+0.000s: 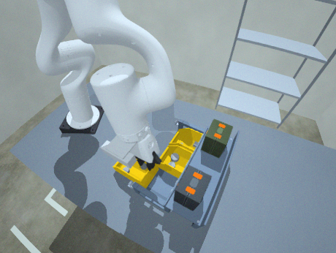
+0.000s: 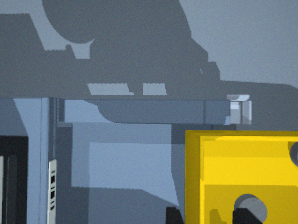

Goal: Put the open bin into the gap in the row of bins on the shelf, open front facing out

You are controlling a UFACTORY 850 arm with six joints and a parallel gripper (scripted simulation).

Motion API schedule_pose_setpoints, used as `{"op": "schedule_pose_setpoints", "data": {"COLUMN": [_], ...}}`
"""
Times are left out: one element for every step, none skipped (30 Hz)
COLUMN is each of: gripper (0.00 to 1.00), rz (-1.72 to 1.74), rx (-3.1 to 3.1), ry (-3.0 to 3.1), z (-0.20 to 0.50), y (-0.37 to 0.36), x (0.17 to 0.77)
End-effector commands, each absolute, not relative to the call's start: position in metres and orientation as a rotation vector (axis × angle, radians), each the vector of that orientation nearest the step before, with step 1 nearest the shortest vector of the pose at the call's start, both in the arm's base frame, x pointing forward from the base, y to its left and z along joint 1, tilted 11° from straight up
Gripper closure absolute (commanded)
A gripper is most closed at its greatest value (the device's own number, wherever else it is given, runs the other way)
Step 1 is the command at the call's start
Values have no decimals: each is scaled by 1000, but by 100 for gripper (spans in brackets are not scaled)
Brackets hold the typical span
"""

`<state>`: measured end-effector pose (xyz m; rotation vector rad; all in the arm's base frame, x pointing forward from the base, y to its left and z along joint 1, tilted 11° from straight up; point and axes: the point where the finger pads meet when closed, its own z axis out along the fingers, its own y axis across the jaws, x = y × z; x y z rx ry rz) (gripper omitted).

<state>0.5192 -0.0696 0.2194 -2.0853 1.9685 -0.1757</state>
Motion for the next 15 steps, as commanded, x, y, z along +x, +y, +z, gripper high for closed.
{"op": "schedule_pose_setpoints", "data": {"gripper": [66, 66, 66, 66, 66, 66, 66, 66, 66, 66, 66, 66, 66, 66, 66], "rz": [-156, -134, -112, -89, -67, -67, -67, -67, -67, -67, -67, -67, -67, -67, -67], "rx": [-2098, -2112, -2126, -2140, -2154, -2154, -2154, -2154, -2154, -2154, -2154, -2154, -2154, -2154, -2154], "ry": [1979, 1990, 2000, 2011, 2022, 2022, 2022, 2022, 2022, 2022, 2022, 2022, 2022, 2022, 2022], "z": [216, 213, 209, 205, 201, 201, 201, 201, 201, 201, 201, 201, 201, 201, 201], "y": [-70, -70, -71, -71, -71, -71, -71, -71, -71, -71, -71, -71, -71, -71, -71], "x": [511, 502, 492, 483, 474, 474, 474, 474, 474, 474, 474, 474, 474, 474, 474]}}
